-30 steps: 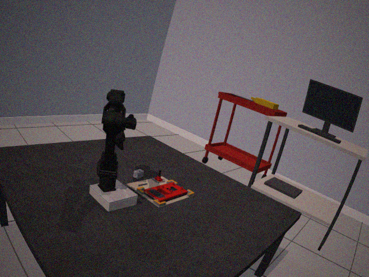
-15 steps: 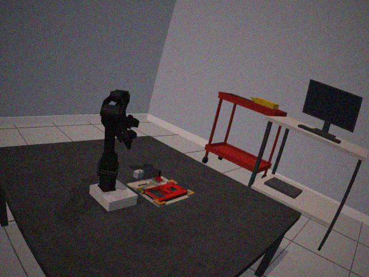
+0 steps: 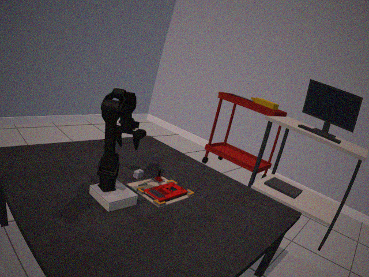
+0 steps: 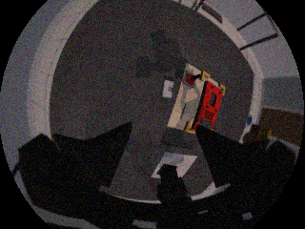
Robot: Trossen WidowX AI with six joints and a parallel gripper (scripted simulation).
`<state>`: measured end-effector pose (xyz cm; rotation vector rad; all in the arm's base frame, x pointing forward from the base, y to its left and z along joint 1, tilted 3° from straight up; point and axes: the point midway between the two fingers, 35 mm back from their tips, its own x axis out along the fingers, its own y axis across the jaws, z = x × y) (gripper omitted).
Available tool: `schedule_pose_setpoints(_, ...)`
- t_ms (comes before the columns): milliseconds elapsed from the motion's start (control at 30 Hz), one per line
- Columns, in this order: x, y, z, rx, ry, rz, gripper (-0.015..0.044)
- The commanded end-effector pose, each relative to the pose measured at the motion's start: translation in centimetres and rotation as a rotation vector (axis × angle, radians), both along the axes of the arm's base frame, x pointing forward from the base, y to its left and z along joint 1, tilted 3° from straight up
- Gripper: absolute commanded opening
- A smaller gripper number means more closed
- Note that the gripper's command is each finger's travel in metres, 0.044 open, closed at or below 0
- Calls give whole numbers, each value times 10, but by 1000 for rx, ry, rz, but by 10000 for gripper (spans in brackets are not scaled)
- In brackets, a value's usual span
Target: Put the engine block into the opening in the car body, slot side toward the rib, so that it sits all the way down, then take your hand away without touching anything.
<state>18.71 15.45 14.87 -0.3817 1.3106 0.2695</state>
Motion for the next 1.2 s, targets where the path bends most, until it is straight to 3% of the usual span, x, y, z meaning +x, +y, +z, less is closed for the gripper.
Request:
schedule_pose_setpoints(0, 9, 1, -5, -34, 35, 147, 440)
schedule_pose_setpoints(1167, 85, -10, -55, -124, 208, 1305, 440)
